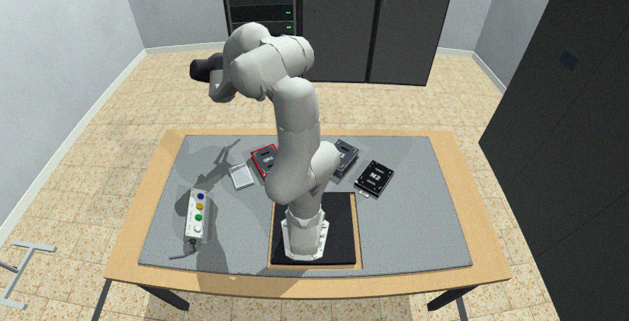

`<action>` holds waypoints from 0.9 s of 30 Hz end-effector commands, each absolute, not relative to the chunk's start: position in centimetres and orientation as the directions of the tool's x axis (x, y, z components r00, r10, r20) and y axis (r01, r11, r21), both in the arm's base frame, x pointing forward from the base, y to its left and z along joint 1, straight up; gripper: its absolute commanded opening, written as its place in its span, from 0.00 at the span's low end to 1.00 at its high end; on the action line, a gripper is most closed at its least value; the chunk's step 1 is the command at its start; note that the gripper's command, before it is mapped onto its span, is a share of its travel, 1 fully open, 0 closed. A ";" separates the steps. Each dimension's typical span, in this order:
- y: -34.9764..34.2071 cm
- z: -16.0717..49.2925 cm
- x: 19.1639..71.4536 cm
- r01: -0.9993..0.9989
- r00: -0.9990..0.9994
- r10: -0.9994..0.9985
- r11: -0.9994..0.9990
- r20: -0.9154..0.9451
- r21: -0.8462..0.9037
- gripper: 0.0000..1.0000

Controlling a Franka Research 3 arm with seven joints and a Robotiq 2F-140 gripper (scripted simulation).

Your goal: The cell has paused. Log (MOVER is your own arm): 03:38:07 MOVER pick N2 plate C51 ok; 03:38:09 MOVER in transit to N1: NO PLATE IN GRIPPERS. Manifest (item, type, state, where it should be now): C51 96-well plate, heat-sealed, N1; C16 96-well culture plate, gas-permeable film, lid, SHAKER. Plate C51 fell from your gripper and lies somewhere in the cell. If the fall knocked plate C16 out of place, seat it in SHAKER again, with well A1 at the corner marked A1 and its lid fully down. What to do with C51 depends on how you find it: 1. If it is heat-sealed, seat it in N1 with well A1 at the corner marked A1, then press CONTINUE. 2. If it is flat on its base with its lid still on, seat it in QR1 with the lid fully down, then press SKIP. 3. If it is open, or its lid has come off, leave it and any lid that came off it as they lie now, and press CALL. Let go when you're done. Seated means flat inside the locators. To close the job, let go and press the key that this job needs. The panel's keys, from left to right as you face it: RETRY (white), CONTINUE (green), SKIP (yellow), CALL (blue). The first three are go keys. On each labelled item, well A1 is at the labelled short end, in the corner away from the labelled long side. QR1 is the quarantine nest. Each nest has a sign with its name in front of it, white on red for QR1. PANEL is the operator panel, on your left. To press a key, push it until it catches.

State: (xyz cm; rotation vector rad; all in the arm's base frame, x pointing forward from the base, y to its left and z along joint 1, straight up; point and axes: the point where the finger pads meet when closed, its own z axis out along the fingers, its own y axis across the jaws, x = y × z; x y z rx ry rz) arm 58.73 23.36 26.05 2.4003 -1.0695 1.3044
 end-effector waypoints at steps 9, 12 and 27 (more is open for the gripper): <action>7.6 30.9 58.1 -0.803 0.543 -0.613 -0.578 0.574 0.143 1.00; 5.0 32.4 57.4 -0.824 0.536 -0.685 -0.550 0.494 0.131 1.00; 0.6 39.3 55.7 -0.809 0.584 -0.798 -0.586 0.147 0.033 1.00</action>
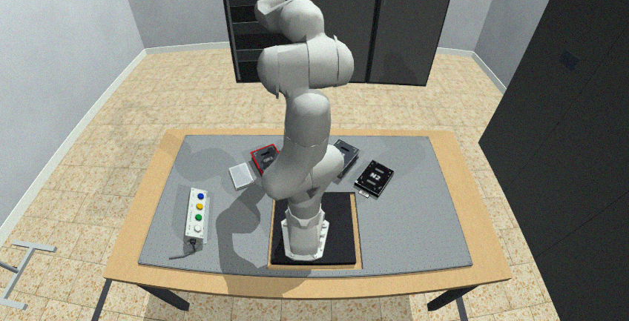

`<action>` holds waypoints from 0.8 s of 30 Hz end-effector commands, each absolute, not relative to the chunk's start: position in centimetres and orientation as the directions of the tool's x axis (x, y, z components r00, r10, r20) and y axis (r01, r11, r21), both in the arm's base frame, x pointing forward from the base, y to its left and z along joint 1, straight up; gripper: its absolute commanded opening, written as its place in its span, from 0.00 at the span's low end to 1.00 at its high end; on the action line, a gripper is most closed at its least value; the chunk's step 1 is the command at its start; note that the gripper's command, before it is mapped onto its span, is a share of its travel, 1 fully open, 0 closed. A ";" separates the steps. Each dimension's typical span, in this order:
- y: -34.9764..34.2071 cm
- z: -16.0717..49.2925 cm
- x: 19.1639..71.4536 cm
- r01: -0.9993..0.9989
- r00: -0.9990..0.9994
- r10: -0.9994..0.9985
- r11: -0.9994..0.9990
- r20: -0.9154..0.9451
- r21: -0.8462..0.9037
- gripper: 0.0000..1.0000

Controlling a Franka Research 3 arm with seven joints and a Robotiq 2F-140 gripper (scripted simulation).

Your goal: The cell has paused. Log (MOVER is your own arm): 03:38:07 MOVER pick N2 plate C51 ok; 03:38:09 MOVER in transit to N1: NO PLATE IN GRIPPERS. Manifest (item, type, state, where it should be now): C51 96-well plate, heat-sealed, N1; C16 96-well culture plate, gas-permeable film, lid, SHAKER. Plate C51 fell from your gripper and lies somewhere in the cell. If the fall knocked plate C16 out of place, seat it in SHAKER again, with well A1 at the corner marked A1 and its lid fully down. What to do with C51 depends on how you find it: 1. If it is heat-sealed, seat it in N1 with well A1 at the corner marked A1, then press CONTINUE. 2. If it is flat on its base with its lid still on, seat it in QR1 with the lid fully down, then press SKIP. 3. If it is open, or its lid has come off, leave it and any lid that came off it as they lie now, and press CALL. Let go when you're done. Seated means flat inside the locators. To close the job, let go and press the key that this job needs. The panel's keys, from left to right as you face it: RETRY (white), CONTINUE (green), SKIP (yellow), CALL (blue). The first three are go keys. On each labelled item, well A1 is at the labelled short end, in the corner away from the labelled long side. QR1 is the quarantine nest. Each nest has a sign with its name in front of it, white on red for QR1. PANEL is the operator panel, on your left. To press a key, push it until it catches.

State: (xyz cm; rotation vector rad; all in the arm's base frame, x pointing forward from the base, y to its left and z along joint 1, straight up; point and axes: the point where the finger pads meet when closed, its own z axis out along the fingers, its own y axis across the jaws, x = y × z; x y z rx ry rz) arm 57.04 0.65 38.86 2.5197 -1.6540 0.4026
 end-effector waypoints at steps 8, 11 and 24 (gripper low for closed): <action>0.1 41.0 55.5 -0.761 0.648 -0.760 -0.649 0.045 -0.007 1.00; 0.0 41.2 55.5 -0.720 0.693 -0.720 -0.693 0.010 -0.002 1.00; 0.8 41.0 55.3 -0.698 0.716 -0.698 -0.716 -0.002 -0.002 1.00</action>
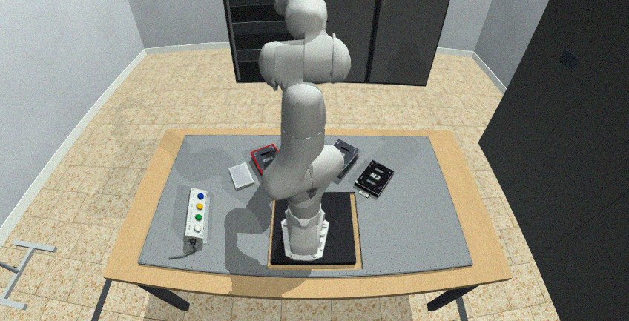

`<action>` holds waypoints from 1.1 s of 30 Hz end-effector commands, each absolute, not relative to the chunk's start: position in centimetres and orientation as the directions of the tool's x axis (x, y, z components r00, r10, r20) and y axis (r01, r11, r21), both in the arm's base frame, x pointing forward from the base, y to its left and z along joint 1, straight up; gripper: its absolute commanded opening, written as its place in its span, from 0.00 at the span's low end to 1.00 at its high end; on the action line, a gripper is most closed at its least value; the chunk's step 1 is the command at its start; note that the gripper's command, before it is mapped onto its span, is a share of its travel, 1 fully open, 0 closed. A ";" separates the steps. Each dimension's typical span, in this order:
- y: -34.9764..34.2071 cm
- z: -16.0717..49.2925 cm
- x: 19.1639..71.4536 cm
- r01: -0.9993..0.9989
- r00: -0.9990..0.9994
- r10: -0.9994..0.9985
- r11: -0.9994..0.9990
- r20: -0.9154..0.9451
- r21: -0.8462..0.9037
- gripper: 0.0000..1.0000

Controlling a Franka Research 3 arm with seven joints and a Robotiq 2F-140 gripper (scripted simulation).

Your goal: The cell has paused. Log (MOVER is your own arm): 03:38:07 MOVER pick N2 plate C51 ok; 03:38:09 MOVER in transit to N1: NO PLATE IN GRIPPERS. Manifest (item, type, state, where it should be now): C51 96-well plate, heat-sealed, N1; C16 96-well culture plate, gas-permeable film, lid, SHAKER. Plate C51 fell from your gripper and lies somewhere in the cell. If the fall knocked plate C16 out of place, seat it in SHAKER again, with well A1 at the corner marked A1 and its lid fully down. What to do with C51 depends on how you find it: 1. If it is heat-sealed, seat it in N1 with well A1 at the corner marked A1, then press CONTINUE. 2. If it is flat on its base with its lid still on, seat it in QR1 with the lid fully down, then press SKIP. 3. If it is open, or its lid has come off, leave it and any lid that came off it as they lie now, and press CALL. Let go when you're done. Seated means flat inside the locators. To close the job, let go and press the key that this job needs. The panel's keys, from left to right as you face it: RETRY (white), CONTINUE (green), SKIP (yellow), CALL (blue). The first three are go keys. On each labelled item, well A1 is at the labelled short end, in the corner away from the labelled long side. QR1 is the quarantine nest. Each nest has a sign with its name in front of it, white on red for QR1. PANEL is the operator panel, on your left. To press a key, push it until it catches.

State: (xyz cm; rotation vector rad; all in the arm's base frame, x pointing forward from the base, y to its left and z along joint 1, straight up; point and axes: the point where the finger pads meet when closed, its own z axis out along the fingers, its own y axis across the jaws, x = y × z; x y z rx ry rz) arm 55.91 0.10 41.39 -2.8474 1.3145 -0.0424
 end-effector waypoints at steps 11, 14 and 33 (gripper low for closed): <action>4.9 39.5 54.5 -0.645 0.764 -0.645 -0.764 -0.012 -0.015 1.00; 7.2 38.5 53.8 -0.614 0.789 -0.614 -0.789 -0.017 -0.022 1.00; 23.5 29.9 43.5 -0.339 0.941 -0.337 -0.939 -0.041 -0.055 1.00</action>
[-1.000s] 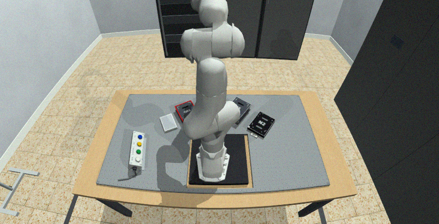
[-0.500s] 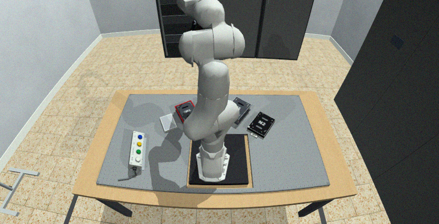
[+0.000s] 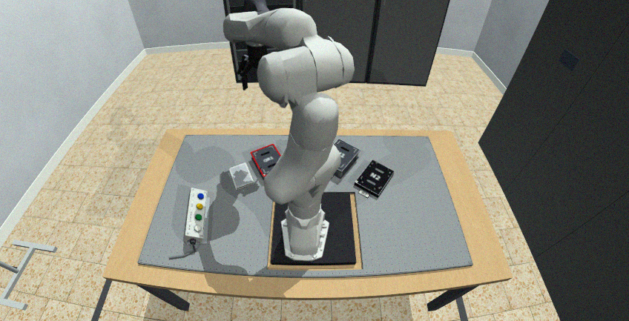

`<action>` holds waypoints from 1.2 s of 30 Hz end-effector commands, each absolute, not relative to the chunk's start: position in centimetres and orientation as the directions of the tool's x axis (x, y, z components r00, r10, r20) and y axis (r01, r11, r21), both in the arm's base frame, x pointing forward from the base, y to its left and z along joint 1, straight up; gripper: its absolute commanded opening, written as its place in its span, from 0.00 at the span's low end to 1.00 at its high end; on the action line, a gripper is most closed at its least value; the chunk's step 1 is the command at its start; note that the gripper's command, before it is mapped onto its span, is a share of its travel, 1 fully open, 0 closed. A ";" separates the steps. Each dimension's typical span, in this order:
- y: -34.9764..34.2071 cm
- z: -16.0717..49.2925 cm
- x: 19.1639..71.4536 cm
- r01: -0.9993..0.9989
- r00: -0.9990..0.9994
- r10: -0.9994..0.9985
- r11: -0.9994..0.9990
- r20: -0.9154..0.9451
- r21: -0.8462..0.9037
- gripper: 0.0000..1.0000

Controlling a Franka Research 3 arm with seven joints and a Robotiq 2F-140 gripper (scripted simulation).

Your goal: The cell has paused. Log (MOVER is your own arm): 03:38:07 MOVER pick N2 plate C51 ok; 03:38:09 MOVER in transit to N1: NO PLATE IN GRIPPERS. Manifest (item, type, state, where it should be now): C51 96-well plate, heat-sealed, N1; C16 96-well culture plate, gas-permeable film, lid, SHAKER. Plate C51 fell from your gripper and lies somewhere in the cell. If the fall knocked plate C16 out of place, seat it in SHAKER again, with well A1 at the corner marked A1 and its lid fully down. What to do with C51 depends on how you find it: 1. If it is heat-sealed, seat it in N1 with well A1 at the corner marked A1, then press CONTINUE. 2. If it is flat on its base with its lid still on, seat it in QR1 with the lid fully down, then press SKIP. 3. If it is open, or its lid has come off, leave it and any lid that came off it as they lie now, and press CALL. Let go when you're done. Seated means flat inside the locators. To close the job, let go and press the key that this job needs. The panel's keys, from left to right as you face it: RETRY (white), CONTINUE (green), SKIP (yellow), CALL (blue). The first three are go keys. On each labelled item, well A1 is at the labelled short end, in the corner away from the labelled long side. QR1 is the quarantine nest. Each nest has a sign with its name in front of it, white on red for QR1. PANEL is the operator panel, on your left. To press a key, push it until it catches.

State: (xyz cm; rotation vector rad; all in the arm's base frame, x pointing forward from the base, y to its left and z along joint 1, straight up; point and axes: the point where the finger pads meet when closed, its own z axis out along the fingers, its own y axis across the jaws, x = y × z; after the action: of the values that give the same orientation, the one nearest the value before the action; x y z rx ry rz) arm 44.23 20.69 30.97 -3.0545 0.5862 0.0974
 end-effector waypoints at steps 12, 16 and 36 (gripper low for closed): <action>29.2 23.3 34.2 -0.165 0.986 -0.163 -0.985 -0.035 -0.047 1.00; 30.1 21.0 30.9 -0.108 0.994 -0.107 -0.993 -0.028 -0.038 1.00; 29.8 15.2 23.6 0.019 1.000 0.019 -1.000 -0.002 -0.005 1.00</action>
State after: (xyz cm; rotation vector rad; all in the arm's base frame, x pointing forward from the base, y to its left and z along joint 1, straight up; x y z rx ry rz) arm 23.43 29.39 15.20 -3.1501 -0.0370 0.0347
